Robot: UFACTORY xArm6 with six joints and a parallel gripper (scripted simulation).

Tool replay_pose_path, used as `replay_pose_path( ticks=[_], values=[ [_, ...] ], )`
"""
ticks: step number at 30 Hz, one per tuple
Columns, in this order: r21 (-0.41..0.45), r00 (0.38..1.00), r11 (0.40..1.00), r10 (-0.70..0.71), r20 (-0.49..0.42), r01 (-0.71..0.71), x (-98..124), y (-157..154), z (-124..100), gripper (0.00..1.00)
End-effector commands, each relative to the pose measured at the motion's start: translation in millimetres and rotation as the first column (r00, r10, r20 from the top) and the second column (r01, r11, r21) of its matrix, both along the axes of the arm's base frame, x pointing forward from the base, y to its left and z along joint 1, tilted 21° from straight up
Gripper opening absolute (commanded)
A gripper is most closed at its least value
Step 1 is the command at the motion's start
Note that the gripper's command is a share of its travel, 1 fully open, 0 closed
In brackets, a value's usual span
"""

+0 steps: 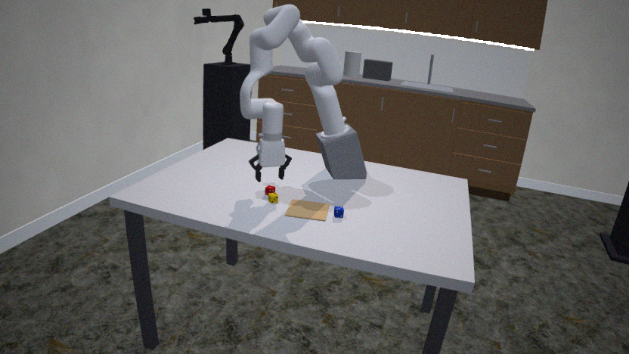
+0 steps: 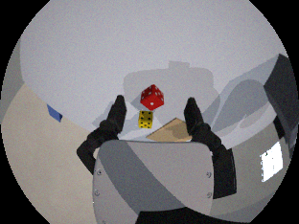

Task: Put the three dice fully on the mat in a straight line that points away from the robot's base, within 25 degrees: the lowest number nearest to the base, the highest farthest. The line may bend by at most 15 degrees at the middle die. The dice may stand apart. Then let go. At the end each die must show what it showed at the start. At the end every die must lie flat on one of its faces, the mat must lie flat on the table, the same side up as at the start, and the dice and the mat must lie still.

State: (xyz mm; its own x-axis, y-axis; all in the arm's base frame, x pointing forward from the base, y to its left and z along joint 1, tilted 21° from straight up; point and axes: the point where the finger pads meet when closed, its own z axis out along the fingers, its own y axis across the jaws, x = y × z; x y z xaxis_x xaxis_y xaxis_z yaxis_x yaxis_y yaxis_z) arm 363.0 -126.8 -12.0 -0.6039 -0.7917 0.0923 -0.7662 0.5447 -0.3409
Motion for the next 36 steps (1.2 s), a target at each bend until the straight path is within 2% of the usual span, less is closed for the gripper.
replay_pose_path(
  ticks=[1,11,36],
  values=[
    [0.0,1.0,1.0,0.0,-0.002,0.0,18.0,14.5,0.0,1.0],
    [0.0,1.0,1.0,0.0,-0.002,0.0,36.3,30.6,-0.5,1.0],
    [0.0,1.0,1.0,0.0,-0.002,0.0,36.6,30.9,-0.5,1.0]
  ],
)
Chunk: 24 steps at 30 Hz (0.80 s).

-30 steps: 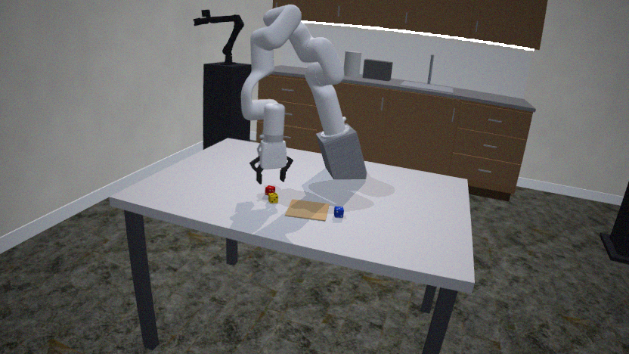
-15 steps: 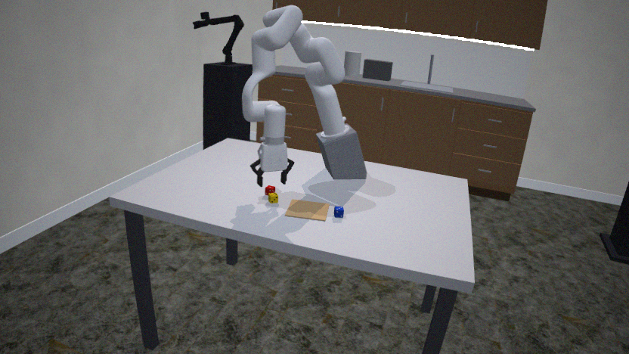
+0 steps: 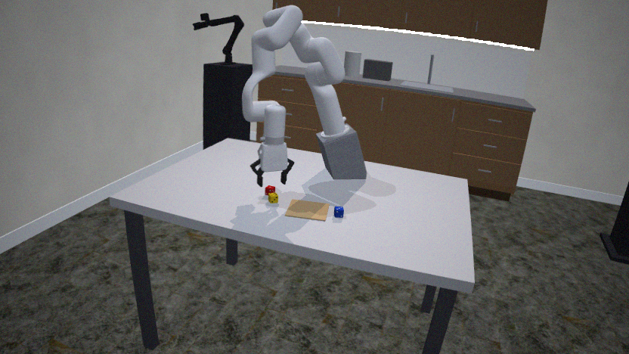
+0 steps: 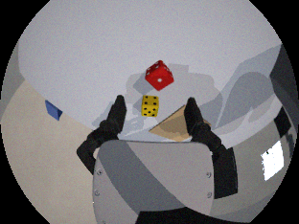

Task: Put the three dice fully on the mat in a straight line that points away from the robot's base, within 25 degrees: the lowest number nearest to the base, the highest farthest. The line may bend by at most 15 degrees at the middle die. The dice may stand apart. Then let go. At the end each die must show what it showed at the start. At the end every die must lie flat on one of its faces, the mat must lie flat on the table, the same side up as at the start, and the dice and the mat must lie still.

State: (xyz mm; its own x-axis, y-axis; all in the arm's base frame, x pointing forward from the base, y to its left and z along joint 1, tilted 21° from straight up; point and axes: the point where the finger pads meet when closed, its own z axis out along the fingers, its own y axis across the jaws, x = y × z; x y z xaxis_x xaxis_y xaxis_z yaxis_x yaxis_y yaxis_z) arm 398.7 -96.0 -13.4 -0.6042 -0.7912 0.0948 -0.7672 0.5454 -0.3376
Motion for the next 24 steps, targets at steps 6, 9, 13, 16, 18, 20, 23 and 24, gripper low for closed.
replay_pose_path(
  ticks=[6,9,13,16,18,20,23,24],
  values=[
    [0.0,1.0,1.0,0.001,0.002,-0.001,0.9,0.0,0.9,1.0],
    [0.0,1.0,1.0,0.001,0.002,-0.001,0.9,0.0,0.9,1.0],
    [0.0,1.0,1.0,0.001,0.002,-0.001,0.9,0.0,0.9,1.0],
    [0.0,1.0,1.0,0.001,0.002,-0.001,0.9,0.2,0.8,1.0],
    [0.0,1.0,1.0,0.001,0.002,-0.001,0.9,0.2,0.8,1.0],
    [0.0,1.0,1.0,0.001,0.002,-0.001,0.9,0.8,0.6,1.0],
    [0.0,1.0,1.0,0.001,0.002,-0.001,0.6,3.8,-0.3,1.0],
    [0.0,1.0,1.0,0.001,0.002,-0.001,0.4,5.6,-0.9,1.0]
  ],
)
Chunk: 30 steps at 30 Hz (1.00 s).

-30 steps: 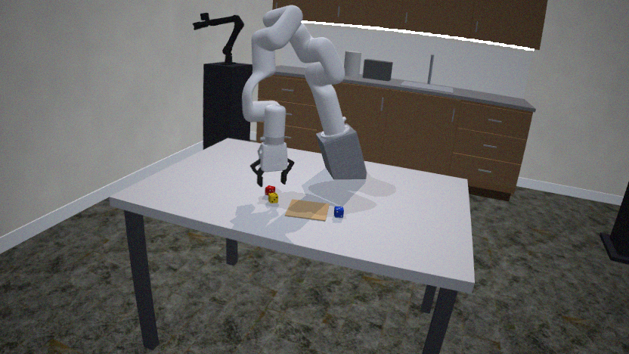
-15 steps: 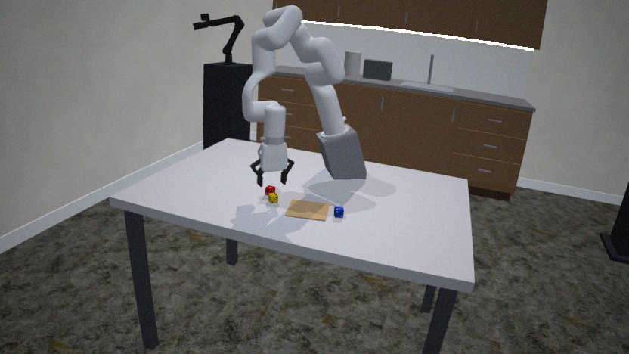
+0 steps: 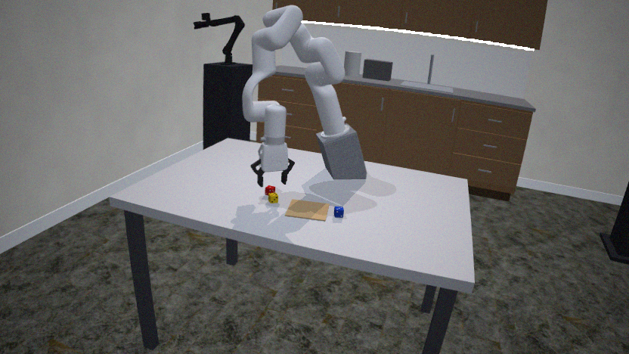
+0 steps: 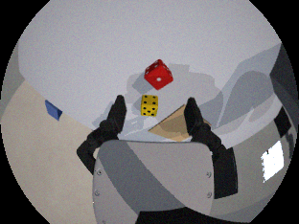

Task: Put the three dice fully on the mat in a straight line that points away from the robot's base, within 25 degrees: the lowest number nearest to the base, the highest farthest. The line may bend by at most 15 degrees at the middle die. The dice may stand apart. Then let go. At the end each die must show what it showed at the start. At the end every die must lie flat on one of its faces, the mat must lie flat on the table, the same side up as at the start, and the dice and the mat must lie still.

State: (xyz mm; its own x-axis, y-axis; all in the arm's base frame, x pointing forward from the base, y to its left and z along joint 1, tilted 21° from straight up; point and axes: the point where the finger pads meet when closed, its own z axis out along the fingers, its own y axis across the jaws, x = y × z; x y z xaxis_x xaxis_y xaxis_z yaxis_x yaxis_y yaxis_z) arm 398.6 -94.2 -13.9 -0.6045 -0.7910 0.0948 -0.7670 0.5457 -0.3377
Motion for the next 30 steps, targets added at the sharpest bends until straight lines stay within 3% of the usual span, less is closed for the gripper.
replay_pose_path(
  ticks=[1,11,26,30],
  values=[
    [0.0,1.0,1.0,0.001,0.002,-0.001,0.3,5.9,-1.0,1.0],
    [0.0,1.0,1.0,0.001,0.002,-0.001,-3.2,39.6,-11.8,1.0],
    [0.0,1.0,1.0,0.001,0.002,-0.001,-16.5,168.4,-53.0,1.0],
    [0.0,1.0,1.0,0.001,0.002,-0.001,-18.1,183.9,-58.0,1.0]
  ],
)
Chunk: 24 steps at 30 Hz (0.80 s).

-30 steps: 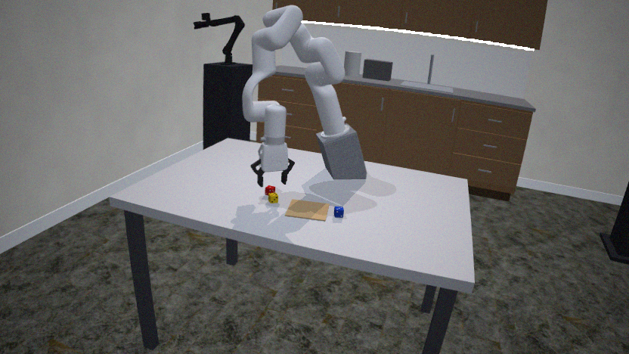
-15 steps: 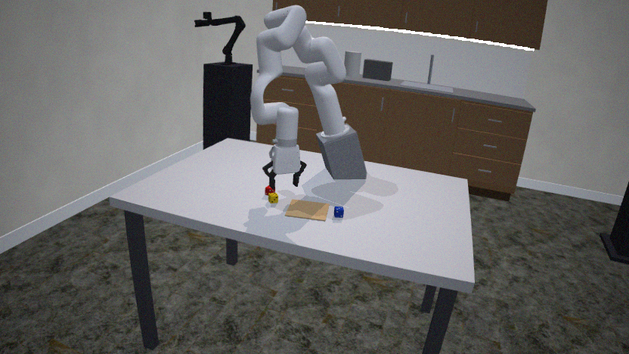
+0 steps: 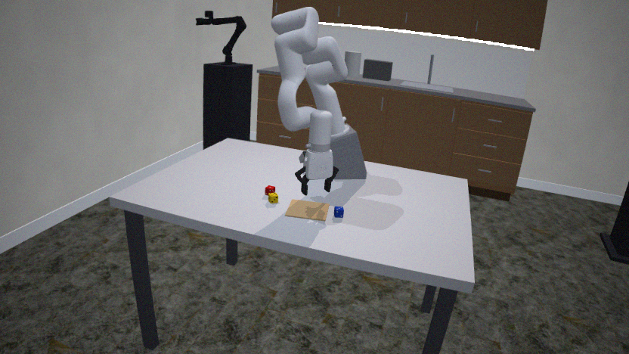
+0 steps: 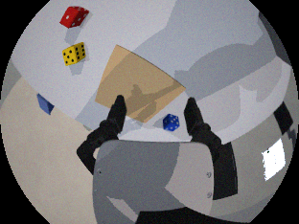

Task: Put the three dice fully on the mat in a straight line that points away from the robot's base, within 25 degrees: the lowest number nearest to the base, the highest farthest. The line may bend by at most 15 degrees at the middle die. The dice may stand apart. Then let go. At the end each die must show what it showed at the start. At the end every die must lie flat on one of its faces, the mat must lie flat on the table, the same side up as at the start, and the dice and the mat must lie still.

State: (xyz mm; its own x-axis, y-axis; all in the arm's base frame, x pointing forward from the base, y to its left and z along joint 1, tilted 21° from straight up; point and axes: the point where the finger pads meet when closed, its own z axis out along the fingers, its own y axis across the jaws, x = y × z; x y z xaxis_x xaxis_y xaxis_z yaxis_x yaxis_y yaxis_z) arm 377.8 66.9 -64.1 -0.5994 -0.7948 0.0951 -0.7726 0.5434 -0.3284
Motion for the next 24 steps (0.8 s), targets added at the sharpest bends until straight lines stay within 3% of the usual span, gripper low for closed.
replay_pose_path(
  ticks=[1,10,24],
  values=[
    [-0.006,1.0,1.0,-0.004,0.01,0.005,2.0,29.9,-10.1,1.0],
    [-0.006,1.0,1.0,-0.004,0.01,0.005,-2.2,69.8,-22.9,1.0],
    [-0.006,1.0,1.0,-0.004,0.01,0.005,-2.6,73.8,-24.1,1.0]
  ],
)
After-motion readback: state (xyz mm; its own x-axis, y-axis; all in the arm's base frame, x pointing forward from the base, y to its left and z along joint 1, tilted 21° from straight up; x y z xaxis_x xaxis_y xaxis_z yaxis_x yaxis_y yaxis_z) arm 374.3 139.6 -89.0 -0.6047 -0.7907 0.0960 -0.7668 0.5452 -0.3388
